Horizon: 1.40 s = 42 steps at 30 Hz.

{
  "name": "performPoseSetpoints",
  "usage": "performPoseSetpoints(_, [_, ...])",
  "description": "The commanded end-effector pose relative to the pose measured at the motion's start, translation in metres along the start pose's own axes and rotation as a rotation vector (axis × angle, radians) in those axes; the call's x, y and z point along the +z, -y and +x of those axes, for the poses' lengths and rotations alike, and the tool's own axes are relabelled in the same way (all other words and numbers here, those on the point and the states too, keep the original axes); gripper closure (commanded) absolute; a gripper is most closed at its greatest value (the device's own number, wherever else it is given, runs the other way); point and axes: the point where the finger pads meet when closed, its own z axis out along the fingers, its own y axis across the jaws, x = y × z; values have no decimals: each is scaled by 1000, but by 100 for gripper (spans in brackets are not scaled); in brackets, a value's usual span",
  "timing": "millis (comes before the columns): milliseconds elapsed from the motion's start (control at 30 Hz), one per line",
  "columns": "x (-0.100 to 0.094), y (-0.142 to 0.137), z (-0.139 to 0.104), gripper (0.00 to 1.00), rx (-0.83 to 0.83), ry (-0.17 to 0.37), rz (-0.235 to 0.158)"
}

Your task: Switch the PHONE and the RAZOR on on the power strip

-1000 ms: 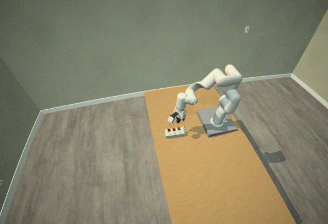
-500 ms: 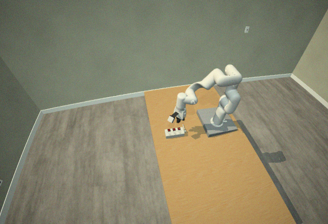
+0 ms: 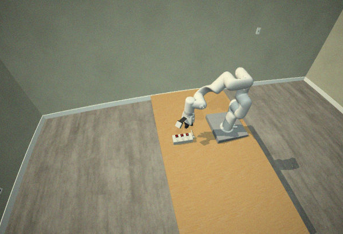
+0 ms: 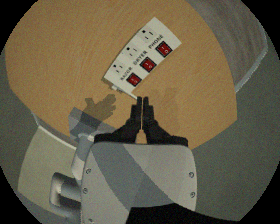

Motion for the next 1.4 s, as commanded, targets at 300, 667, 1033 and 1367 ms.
performPoseSetpoints(300, [-1, -1, 1, 0, 0, -3, -2])
performPoseSetpoints(667, [-1, -1, 1, 0, 0, -3, -2])
performPoseSetpoints(1033, [-1, -1, 2, 0, -12, 0, 0])
performPoseSetpoints(1367, [-5, -5, 15, 0, -239, 44, 46])
